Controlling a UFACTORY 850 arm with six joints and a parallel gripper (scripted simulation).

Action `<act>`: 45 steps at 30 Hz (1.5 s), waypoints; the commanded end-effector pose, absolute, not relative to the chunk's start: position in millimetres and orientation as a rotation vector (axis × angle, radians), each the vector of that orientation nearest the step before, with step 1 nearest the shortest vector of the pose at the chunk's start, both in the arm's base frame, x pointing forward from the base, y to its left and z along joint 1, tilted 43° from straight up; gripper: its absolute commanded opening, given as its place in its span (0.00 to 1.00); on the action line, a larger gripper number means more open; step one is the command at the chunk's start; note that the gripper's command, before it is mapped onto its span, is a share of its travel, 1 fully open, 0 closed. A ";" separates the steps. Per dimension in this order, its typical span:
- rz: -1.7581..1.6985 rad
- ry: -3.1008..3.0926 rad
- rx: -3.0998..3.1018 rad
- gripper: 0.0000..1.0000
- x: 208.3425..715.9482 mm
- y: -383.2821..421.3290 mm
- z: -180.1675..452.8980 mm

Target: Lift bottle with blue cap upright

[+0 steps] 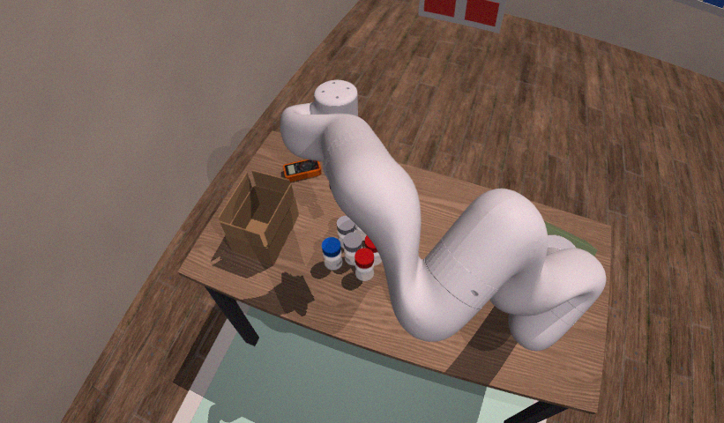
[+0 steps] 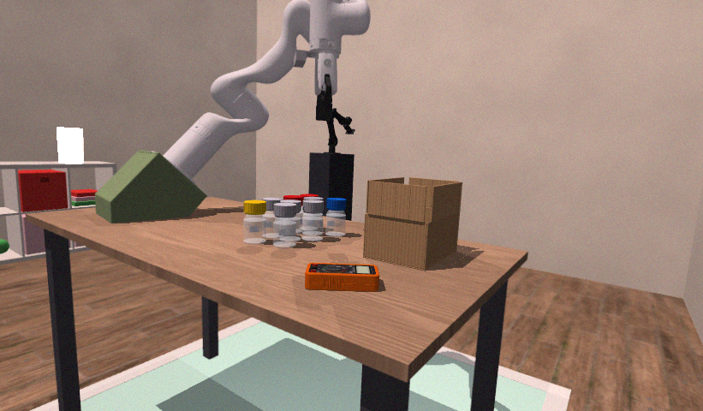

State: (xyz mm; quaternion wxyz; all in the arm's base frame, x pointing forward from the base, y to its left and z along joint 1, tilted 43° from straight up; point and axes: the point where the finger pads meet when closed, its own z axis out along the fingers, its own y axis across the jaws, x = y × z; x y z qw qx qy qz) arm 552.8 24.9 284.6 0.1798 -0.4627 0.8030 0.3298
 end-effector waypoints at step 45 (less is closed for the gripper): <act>0.932 2.319 -1.255 0.79 601.1 150.9 217.1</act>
